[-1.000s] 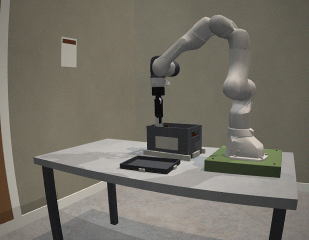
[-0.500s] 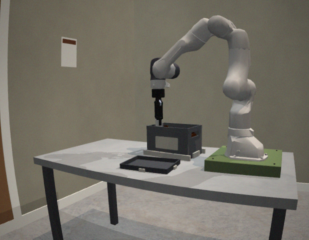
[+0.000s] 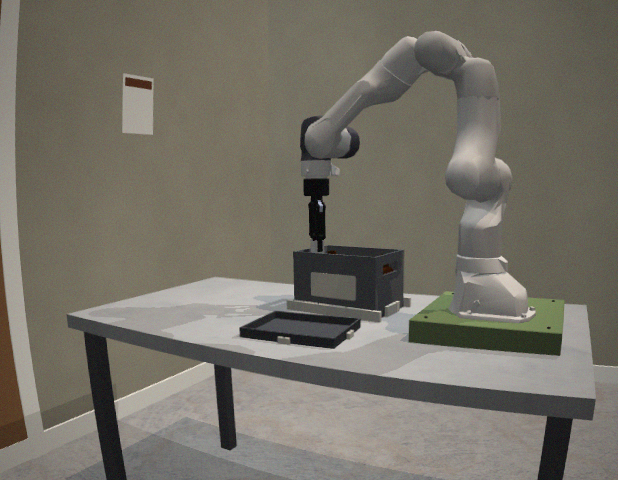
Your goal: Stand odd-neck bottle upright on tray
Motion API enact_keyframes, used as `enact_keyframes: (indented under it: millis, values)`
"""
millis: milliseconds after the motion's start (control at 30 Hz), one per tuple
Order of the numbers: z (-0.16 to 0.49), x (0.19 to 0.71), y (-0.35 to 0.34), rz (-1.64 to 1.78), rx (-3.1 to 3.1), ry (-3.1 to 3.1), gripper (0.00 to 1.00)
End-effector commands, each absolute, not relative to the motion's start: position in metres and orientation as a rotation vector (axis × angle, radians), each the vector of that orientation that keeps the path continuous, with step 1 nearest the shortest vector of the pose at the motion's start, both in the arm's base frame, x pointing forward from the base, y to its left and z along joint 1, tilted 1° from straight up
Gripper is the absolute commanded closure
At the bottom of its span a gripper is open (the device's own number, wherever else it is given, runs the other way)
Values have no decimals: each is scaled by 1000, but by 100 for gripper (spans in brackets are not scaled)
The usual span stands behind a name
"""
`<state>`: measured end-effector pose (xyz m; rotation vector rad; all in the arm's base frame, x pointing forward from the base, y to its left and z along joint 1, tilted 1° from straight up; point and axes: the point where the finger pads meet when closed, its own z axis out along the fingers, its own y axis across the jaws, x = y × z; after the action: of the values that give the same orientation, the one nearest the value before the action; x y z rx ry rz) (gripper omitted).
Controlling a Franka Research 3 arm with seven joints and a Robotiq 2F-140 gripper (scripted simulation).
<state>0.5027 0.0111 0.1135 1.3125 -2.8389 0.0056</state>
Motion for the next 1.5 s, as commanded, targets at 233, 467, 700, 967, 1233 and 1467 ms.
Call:
enact_keyframes:
  millis: [233, 467, 700, 967, 1233, 1467]
  values:
    - [112, 503, 11, 9, 1307, -2841, 56]
    - [112, 503, 11, 9, 1307, -2841, 56]
    - [112, 503, 11, 9, 1307, -2841, 56]
    - [112, 503, 11, 9, 1307, -2841, 56]
    - [112, 503, 11, 9, 1307, -2841, 90]
    - [112, 503, 11, 9, 1307, -2841, 90]
